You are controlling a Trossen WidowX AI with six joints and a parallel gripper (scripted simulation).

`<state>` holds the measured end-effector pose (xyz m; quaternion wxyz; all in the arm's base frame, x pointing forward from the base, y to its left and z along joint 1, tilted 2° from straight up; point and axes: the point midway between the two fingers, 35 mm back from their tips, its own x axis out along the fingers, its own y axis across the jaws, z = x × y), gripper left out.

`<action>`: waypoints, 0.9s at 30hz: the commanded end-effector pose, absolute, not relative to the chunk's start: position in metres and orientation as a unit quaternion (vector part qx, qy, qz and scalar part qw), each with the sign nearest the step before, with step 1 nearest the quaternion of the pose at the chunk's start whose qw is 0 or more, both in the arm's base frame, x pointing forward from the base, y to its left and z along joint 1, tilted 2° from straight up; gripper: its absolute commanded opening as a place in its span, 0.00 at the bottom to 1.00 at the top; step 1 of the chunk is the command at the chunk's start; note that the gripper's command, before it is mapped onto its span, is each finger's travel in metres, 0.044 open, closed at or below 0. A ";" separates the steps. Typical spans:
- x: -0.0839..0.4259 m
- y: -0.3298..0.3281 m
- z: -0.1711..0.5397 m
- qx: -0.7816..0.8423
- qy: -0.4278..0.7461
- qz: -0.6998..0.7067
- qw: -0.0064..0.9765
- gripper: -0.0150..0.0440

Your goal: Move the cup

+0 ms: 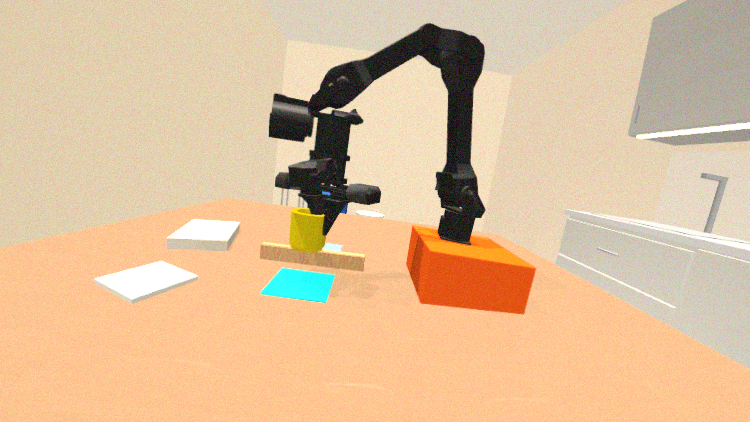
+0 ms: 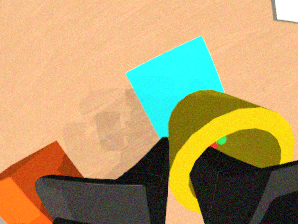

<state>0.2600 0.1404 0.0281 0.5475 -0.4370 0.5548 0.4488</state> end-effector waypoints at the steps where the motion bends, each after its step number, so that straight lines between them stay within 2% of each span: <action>1: 0.259 0.151 0.029 -0.434 0.555 0.450 0.549 0.25; 27: 0.255 0.166 0.000 -0.434 0.555 0.450 0.549 0.25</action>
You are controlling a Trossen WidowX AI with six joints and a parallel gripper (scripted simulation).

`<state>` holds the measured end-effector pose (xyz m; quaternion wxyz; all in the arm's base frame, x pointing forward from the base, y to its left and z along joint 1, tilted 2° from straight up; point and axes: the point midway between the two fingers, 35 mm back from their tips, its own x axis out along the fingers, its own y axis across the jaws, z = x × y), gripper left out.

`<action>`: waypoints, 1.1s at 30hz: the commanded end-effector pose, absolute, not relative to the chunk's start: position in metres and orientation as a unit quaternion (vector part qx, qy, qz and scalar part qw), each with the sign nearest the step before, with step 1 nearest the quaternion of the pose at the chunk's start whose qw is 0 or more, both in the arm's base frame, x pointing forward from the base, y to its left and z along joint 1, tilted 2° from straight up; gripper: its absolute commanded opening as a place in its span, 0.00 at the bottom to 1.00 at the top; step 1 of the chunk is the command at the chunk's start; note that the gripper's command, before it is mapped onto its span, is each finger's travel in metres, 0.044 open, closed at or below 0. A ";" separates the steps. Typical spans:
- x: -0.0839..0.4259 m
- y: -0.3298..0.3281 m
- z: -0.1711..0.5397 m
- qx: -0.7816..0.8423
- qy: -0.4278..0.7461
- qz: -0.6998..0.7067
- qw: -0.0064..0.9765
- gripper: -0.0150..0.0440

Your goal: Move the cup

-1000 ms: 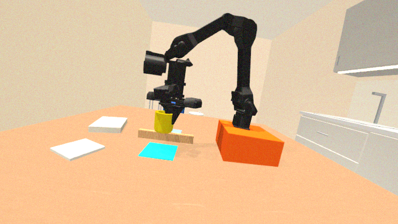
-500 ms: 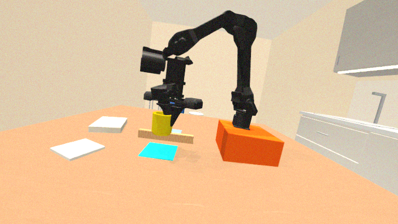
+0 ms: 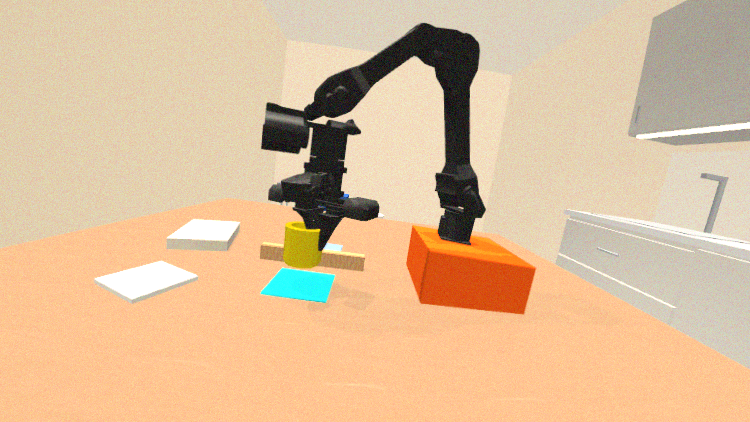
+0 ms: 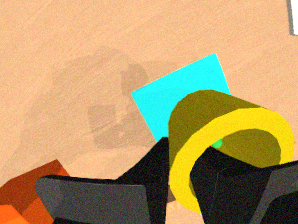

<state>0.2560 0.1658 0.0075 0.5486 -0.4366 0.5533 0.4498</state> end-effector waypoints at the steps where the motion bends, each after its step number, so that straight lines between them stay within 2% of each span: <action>1: 0.255 0.167 -0.001 -0.434 0.555 0.450 0.549 0.25; 17: 0.253 0.167 -0.028 -0.434 0.555 0.450 0.549 0.25; 32: 0.254 0.166 -0.026 -0.437 0.554 0.450 0.548 0.25; 33: 0.254 0.166 -0.026 -0.437 0.554 0.450 0.548 0.30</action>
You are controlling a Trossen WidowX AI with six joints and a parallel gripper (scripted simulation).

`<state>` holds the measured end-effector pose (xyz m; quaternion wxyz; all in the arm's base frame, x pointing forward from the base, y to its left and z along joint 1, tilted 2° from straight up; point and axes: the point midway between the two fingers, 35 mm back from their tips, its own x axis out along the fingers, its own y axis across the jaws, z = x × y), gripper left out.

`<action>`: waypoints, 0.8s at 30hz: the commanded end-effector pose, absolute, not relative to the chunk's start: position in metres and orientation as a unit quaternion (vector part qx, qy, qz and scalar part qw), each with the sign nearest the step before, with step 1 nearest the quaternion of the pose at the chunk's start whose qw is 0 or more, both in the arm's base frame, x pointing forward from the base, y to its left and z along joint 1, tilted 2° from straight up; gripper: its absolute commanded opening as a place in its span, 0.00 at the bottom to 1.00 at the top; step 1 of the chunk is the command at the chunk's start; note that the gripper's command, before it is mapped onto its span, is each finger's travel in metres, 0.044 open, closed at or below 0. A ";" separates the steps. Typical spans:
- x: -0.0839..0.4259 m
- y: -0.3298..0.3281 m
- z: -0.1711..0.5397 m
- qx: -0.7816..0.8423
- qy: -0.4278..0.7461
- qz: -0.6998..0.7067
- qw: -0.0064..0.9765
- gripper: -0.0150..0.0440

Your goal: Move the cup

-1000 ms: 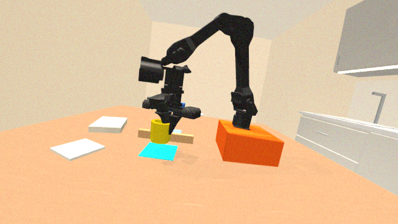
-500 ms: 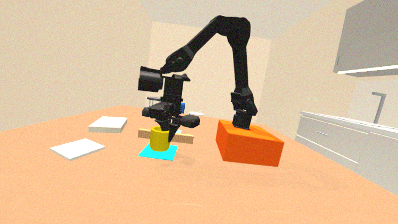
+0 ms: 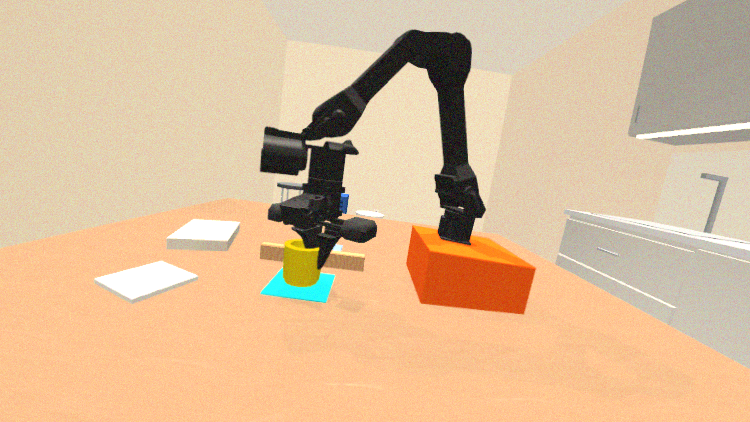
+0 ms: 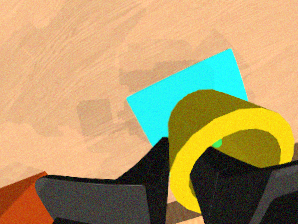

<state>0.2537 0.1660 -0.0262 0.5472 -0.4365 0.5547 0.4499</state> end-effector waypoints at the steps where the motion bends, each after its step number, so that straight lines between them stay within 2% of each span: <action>1: 0.254 0.166 -0.026 -0.437 0.554 0.450 0.548 0.34; 5: 0.254 0.166 -0.026 -0.437 0.554 0.450 0.548 0.50; 24: 0.255 0.166 -0.006 -0.435 0.555 0.450 0.548 0.50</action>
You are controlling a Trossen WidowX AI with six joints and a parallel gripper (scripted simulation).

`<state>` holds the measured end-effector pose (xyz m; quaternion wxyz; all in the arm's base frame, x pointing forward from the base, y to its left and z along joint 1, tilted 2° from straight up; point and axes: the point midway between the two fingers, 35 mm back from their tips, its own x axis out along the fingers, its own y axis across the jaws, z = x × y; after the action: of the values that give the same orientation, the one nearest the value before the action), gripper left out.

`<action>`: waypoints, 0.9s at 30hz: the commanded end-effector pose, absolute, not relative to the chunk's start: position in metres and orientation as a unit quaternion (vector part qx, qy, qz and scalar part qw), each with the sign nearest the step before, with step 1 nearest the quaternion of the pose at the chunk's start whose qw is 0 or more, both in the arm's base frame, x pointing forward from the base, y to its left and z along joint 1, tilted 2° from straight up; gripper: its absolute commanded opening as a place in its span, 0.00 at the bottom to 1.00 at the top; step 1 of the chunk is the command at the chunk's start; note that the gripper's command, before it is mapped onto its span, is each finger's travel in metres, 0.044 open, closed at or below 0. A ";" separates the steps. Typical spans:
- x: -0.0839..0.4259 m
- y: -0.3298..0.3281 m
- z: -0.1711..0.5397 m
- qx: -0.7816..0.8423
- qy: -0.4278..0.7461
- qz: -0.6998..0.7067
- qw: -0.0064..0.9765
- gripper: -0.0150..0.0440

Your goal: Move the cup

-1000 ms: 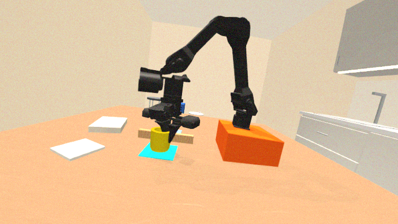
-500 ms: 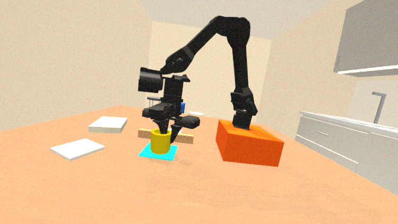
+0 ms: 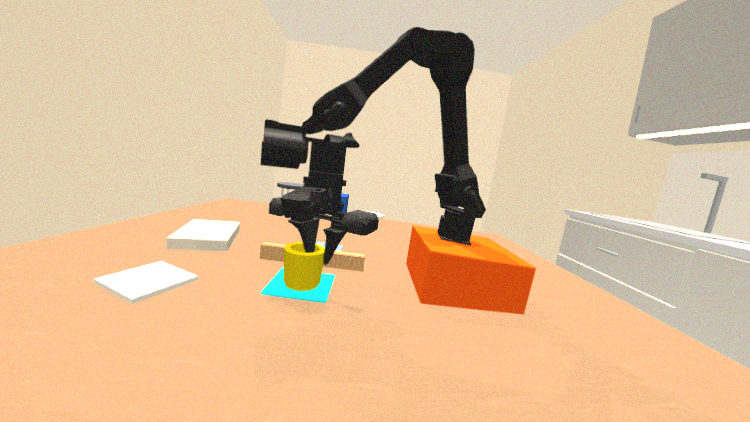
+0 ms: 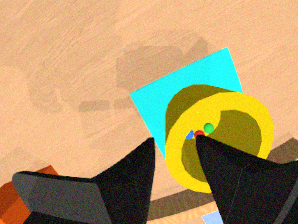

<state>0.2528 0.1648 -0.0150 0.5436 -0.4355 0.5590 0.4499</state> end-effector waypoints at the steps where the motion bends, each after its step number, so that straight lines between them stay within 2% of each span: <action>1: 0.255 0.166 -0.005 -0.435 0.555 0.450 0.548 0.50; 23: 0.253 0.162 0.024 -0.434 0.555 0.450 0.549 0.50; 27: 0.253 0.162 0.020 -0.434 0.559 0.448 0.547 0.68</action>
<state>0.2528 0.1616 0.0206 0.5472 -0.4336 0.5586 0.4478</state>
